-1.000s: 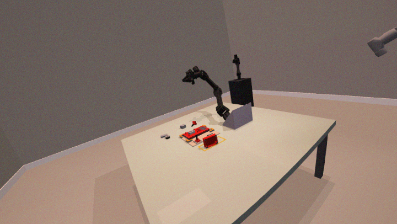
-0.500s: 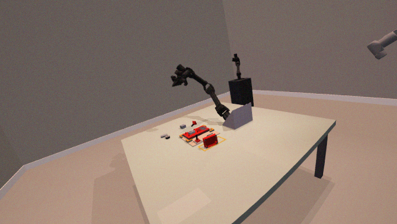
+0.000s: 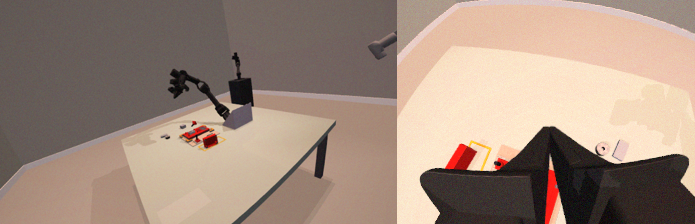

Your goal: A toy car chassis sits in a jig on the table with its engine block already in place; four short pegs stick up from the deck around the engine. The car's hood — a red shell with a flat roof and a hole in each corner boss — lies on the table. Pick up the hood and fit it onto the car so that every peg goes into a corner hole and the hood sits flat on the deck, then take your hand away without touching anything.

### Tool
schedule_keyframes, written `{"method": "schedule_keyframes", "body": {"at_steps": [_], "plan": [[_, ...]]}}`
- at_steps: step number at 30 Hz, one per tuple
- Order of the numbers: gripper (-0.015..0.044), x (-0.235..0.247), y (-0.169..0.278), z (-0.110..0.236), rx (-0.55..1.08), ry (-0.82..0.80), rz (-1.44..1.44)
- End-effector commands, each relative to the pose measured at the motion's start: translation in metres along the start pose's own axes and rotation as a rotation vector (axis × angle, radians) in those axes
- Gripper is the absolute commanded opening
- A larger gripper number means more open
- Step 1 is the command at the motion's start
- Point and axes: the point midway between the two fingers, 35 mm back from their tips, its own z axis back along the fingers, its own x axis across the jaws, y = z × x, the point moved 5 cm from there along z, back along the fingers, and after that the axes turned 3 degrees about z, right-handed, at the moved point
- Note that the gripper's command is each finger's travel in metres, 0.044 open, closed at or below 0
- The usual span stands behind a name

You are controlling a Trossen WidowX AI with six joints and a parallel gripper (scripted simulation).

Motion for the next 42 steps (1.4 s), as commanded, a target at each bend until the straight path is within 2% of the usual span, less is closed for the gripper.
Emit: {"method": "schedule_keyframes", "body": {"at_steps": [1,10,19,28,42], "plan": [[0.0,0.04,0.002,-0.039,0.125,-0.047,-0.073],[0.0,0.142,0.038,-0.125,0.481,-0.027,-0.279],[0.0,0.23,0.113,-0.182,0.805,0.199,-0.442],[0.0,0.235,0.121,-0.187,0.823,0.222,-0.451],[0.0,0.234,0.153,-0.215,0.823,0.224,-0.451]]}}
